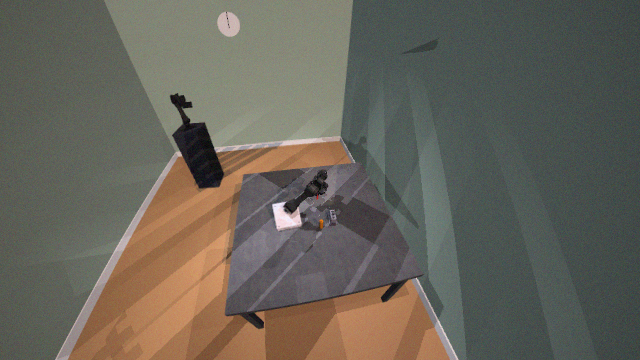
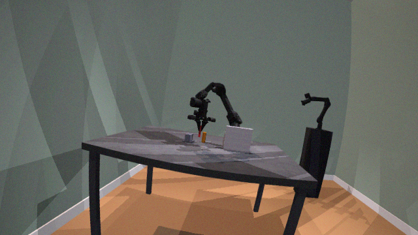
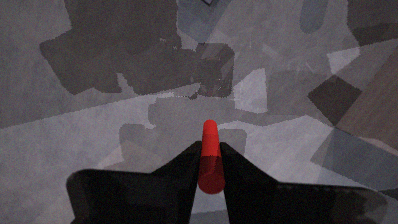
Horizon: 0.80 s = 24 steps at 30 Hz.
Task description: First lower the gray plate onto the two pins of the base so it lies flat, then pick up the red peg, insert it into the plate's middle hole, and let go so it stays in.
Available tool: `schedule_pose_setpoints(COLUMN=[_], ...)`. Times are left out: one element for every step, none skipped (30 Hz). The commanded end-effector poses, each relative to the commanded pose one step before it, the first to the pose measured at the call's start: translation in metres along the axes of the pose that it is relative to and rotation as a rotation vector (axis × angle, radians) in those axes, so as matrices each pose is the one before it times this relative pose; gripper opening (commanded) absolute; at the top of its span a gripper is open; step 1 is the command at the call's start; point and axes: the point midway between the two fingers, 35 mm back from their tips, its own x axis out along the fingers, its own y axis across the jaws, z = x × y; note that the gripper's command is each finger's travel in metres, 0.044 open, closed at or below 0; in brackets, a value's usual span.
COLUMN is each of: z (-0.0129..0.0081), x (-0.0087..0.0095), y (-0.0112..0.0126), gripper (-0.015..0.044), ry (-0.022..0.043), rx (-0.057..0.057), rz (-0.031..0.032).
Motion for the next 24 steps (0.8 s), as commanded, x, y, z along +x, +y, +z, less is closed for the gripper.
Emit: schedule_pose_setpoints(z=[0.01076, 0.00254, 0.00250, 0.00230, 0.00228, 0.00229, 0.00231, 0.00232, 0.00233, 0.00234, 0.00235, 0.00236, 0.00258, 0.00273, 0.00275, 0.00277, 0.00279, 0.00280, 0.00282, 0.00283, 0.00285, 0.00286, 0.00289, 0.00290], x=[-0.00084, -0.00025, -0.00017, -0.00015, -0.00015, -0.00014, -0.00014, -0.00013, -0.00013, -0.00013, -0.00012, -0.00012, -0.00023, -0.00024, -0.00023, -0.00022, -0.00021, -0.00021, -0.00020, -0.00019, -0.00018, -0.00018, -0.00017, -0.00016], y=[0.00424, 0.00090, 0.00067, 0.00060, 0.00057, 0.00056, 0.00054, 0.00052, 0.00051, 0.00049, 0.00047, 0.00045, 0.00068, 0.00069, 0.00067, 0.00064, 0.00061, 0.00058, 0.00055, 0.00053, 0.00050, 0.00047, 0.00044, 0.00041], gripper=[0.0000, 0.0000, 0.0000, 0.0000, 0.0000, 0.0000, 0.0000, 0.0000, 0.0000, 0.0000, 0.0000, 0.0000, 0.0000, 0.0000, 0.0000, 0.0000, 0.0000, 0.0000, 0.0000, 0.0000, 0.0000, 0.0000, 0.0000, 0.0000], ry=[0.00276, 0.00107, 0.00161, 0.00145, 0.00140, 0.00137, 0.00134, 0.00131, 0.00128, 0.00126, 0.00123, 0.00120, 0.00044, 0.00042, 0.00037, 0.00033, 0.00029, 0.00024, 0.00020, 0.00015, 0.00011, 0.00007, 0.00003, -0.00001], rx=[0.0028, -0.0003, 0.0009, 0.0009, 0.0009, 0.0009, 0.0009, 0.0009, 0.0009, 0.0009, 0.0009, 0.0009, -0.0002, -0.0002, -0.0002, -0.0002, -0.0002, -0.0002, -0.0002, -0.0002, -0.0001, -0.0001, -0.0001, -0.0001], rz=[0.00216, 0.00049, -0.00014, -0.00012, -0.00012, -0.00012, -0.00012, -0.00012, -0.00012, -0.00012, -0.00012, -0.00012, 0.00057, 0.00059, 0.00057, 0.00056, 0.00054, 0.00052, 0.00050, 0.00049, 0.00047, 0.00045, 0.00043, 0.00041])
